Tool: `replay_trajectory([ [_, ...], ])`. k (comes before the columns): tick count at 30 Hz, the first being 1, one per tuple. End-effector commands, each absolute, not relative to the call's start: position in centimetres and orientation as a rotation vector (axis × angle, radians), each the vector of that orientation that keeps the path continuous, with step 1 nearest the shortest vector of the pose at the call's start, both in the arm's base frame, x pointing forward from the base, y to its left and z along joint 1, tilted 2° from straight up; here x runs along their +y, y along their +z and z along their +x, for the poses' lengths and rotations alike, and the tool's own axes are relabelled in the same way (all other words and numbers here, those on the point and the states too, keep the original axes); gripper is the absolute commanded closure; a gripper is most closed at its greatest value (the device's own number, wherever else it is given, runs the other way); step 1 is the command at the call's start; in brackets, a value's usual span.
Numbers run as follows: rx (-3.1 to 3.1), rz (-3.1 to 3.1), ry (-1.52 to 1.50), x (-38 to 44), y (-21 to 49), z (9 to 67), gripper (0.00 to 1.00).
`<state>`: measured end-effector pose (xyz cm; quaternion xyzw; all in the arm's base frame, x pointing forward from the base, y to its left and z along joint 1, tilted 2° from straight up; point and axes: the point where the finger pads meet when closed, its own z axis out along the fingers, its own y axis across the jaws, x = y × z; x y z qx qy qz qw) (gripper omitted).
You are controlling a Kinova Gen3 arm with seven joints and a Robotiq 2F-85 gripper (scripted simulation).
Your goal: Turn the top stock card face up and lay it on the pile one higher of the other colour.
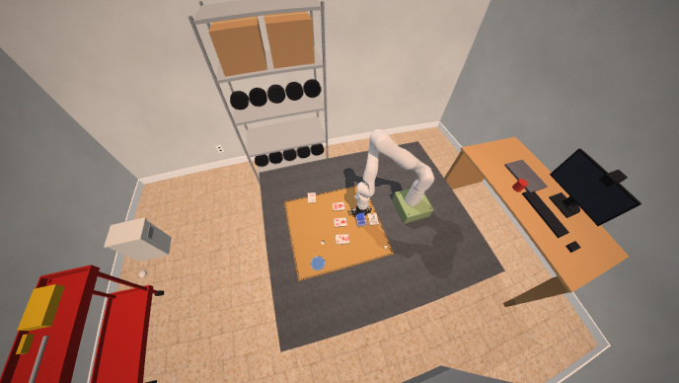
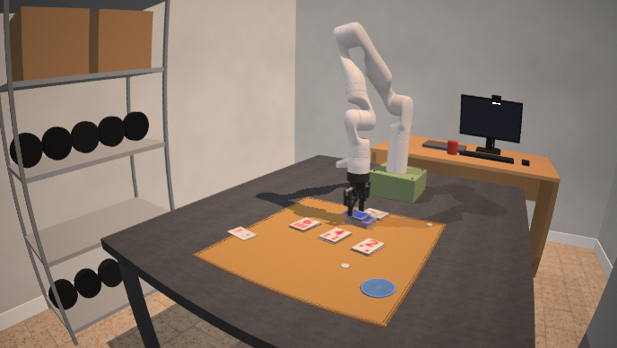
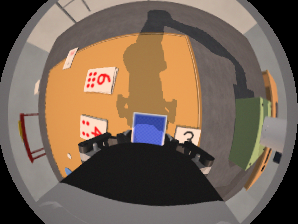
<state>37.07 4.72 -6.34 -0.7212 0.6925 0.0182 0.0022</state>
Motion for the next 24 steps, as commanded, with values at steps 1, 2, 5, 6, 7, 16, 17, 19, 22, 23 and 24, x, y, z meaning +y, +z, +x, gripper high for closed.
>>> replay_trajectory([
  [1, 2.172, -2.262, 0.056, 4.74, -6.30, 37.11, 0.28],
  [2, 2.172, -2.262, 0.056, 4.74, -6.30, 37.11, 0.28],
  [5, 2.172, -2.262, 0.056, 4.74, -6.30, 37.11, 0.28],
  [6, 2.172, -2.262, 0.056, 4.74, -6.30, 37.11, 0.28],
  [7, 2.172, -2.262, 0.056, 4.74, -6.30, 37.11, 0.28],
  [16, 2.172, -2.262, 0.056, 4.74, -6.57, 37.11, 0.28],
  [17, 2.172, -2.262, 0.056, 4.74, -6.65, 37.11, 0.28],
  [19, 2.172, -2.262, 0.056, 4.75, -6.78, 37.10, 0.28],
  [22, 2.172, -2.262, 0.056, 4.75, -6.84, 37.10, 0.28],
  [23, 2.172, -2.262, 0.056, 4.75, -6.84, 37.10, 0.28],
  [24, 2.172, -2.262, 0.056, 4.75, -6.84, 37.10, 0.28],
])
